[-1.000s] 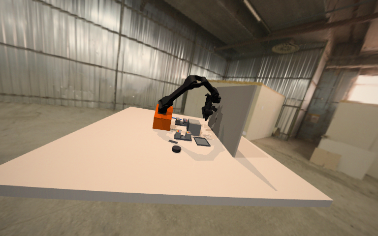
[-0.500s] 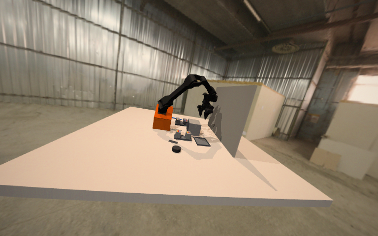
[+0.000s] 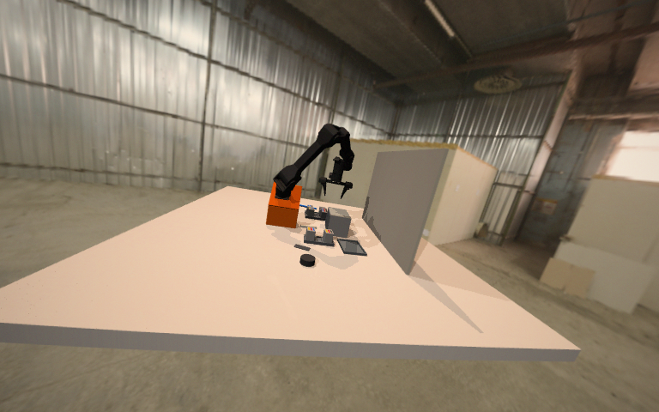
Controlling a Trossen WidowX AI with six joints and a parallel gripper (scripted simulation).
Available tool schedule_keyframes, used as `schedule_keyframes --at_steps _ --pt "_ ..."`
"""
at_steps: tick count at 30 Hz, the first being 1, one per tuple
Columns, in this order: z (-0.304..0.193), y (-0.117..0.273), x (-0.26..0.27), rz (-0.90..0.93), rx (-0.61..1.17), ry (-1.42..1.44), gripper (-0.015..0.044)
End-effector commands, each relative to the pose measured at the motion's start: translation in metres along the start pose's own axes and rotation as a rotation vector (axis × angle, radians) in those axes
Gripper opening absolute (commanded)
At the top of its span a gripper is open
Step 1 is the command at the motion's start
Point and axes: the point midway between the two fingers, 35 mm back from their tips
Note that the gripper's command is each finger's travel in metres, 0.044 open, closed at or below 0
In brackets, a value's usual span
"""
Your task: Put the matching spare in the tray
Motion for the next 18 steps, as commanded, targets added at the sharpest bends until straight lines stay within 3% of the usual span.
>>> schedule_keyframes --at_steps 1,10,15,18 --pt "0.017 -0.004 0.026 0.014 0.011 0.245 0.044" --pt "0.017 -0.004 0.026 0.014 0.011 0.245 0.044" --pt "0.02 -0.041 0.028 0.014 0.012 0.244 0.0309" --pt "0.02 -0.045 0.028 0.014 0.012 0.244 0.03"
Point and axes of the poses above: the point midway between the two fingers, 35 mm back from their tips, its own y axis back along the fingers, its own x axis across the jaws, z = x × y, and after that the axes turned 14 degrees about y, right-handed
